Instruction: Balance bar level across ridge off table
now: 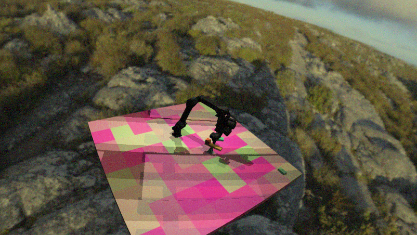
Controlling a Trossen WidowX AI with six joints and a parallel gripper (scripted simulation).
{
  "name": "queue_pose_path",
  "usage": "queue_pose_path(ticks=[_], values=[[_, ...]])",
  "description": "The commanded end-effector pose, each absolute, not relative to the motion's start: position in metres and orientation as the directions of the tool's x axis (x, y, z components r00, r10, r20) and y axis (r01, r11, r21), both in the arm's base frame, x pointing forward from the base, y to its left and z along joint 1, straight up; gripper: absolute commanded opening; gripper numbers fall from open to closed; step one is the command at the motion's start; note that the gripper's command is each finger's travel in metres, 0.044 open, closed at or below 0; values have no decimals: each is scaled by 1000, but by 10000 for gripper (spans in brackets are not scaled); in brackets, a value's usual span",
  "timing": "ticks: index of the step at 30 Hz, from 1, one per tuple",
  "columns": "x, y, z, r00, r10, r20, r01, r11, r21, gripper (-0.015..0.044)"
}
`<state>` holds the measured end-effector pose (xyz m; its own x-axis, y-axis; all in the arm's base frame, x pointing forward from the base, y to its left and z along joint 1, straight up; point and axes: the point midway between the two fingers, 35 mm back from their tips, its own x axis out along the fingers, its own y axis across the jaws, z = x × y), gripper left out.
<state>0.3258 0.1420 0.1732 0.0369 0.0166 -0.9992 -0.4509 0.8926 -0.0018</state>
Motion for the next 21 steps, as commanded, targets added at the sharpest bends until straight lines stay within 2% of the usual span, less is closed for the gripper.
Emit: queue_pose_path(ticks=[1,21], values=[[321,140,211,54,25,-998,-450,893,-2,440],[321,140,213,55,25,-998,-450,893,-2,440]])
